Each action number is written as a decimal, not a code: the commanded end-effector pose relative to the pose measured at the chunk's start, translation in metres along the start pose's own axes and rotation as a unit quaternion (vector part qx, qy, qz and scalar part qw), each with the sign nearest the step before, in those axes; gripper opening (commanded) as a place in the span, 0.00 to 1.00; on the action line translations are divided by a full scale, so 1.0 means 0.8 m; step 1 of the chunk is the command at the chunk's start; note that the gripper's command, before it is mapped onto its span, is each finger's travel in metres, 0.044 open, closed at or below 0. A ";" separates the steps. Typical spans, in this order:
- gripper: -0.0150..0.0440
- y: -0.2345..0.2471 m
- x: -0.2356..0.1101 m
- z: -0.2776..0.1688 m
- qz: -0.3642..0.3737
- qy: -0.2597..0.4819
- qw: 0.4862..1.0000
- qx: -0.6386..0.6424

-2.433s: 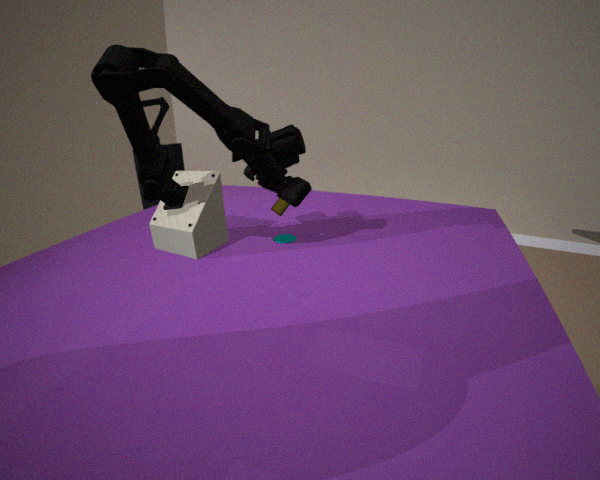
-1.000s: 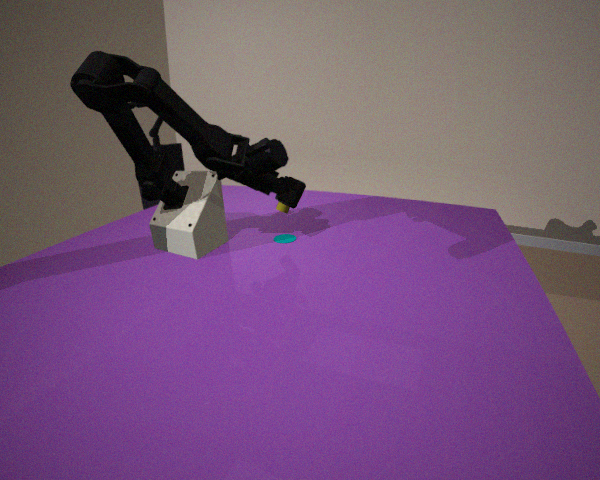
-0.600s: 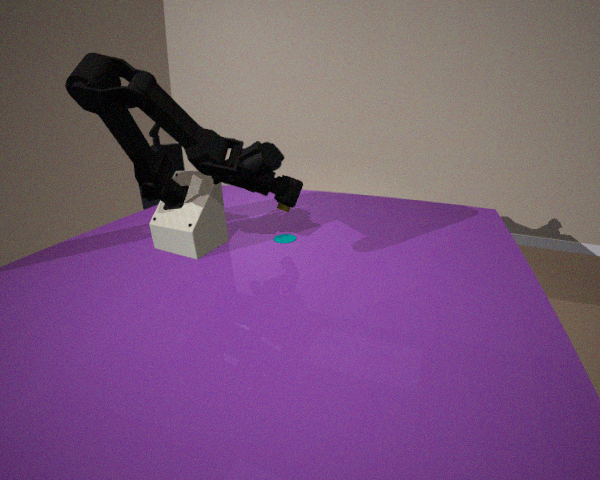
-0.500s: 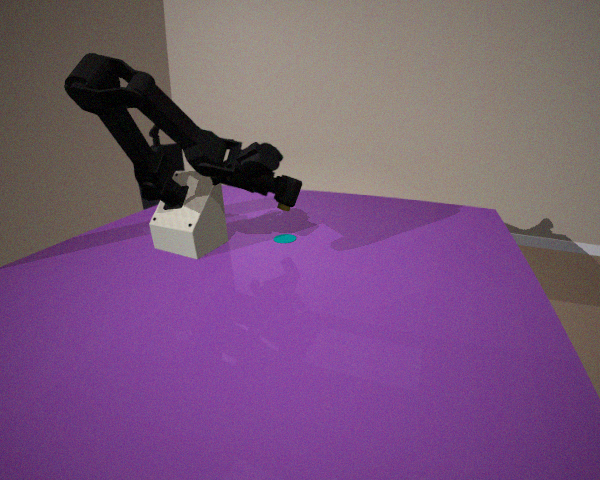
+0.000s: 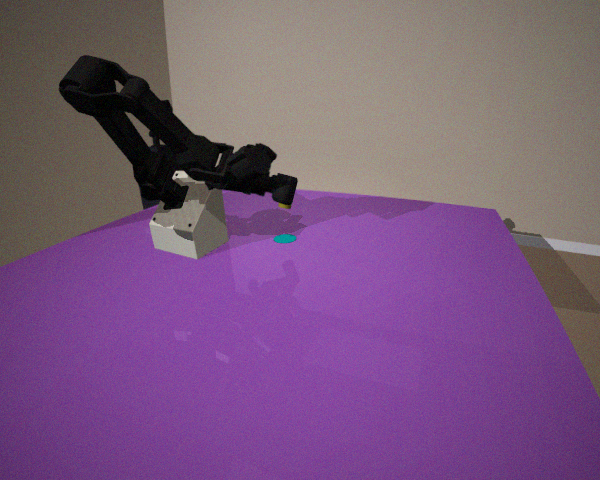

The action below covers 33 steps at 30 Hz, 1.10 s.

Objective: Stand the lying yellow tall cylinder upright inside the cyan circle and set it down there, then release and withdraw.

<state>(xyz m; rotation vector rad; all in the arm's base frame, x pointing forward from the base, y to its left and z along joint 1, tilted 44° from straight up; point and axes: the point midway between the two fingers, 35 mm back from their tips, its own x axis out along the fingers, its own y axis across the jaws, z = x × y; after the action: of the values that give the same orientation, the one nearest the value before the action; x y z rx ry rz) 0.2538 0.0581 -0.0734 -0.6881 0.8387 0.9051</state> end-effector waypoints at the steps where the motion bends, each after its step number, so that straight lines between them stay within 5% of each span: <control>1: 0.43 0.000 -0.003 0.003 -0.006 -0.014 1.000 -0.010; 33: 0.43 0.003 -0.033 0.014 -0.064 -0.104 0.990 -0.076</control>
<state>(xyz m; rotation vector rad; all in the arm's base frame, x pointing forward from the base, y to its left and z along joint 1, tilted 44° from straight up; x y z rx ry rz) 0.2465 0.0567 -0.0488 -0.7467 0.5690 0.9085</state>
